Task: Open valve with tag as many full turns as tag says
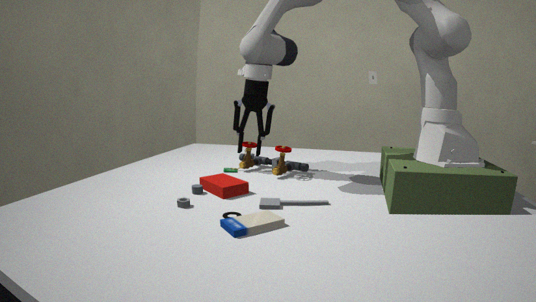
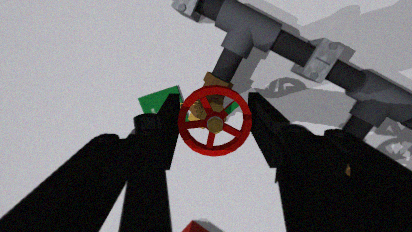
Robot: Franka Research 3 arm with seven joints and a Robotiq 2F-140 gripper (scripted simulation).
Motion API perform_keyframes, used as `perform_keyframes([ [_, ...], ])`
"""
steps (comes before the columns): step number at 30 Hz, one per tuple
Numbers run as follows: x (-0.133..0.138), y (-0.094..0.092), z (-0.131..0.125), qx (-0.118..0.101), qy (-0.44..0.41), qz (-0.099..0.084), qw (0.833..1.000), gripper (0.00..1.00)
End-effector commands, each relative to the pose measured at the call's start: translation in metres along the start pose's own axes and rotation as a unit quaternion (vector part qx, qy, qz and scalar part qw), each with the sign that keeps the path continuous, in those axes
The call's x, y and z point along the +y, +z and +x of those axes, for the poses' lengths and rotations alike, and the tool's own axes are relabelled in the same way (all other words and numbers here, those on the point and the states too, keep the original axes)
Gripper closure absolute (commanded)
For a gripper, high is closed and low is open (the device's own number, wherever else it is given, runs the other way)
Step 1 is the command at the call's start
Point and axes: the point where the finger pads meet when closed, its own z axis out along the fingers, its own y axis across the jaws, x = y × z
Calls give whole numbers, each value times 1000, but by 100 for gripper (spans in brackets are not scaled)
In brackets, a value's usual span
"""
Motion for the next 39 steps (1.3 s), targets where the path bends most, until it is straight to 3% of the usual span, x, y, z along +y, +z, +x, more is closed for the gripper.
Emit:
perform_keyframes([
  [1, -1, 0, 0, 1, -3, 1, 1000, 90],
  [23, -1, 0, 0, 1, -20, 1, 1000, 90],
  [31, -1, 0, 0, 1, -101, 1, 995, 90],
  [39, -1, 0, 0, 1, -215, 1, 977, 90],
])
